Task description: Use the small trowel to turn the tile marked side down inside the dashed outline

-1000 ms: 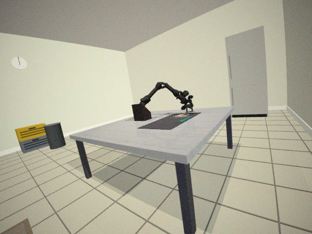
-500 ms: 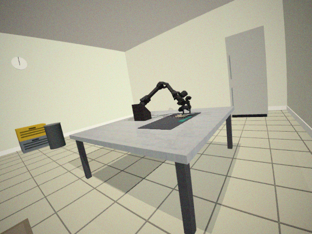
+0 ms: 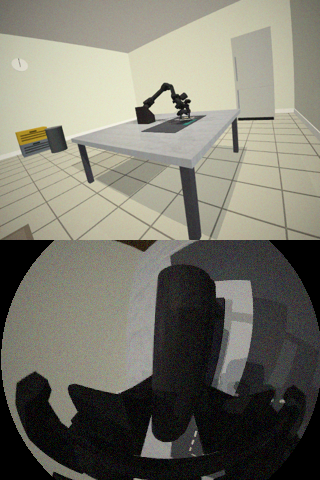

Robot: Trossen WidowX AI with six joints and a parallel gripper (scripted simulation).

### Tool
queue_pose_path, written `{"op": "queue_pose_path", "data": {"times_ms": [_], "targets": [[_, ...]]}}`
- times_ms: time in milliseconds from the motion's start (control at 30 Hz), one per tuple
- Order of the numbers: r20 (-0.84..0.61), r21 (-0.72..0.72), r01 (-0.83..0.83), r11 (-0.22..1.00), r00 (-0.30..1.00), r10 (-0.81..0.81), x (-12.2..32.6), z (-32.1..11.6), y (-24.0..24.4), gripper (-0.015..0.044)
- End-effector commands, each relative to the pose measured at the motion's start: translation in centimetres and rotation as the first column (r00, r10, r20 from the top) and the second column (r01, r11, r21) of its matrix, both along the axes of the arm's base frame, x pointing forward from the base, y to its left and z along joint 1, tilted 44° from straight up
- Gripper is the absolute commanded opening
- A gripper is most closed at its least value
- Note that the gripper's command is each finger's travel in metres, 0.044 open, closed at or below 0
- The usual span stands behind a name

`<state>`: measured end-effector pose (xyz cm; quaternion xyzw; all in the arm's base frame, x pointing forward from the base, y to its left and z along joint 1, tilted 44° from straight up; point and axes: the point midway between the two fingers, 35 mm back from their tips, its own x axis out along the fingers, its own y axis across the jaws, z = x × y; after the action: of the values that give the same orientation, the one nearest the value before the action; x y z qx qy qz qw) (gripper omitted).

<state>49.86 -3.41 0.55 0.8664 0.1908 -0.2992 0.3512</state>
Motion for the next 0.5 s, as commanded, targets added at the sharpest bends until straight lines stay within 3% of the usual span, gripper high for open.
{"op": "queue_pose_path", "data": {"times_ms": [0,467], "targets": [[-0.005,-0.004,0.02,1.0,1.0,-0.02,-1.0,-1.6,-2.5,0.0],[-0.042,0.019,0.064,0.998,0.997,-0.063,-5.8,-7.5,-8.5,0.0]]}}
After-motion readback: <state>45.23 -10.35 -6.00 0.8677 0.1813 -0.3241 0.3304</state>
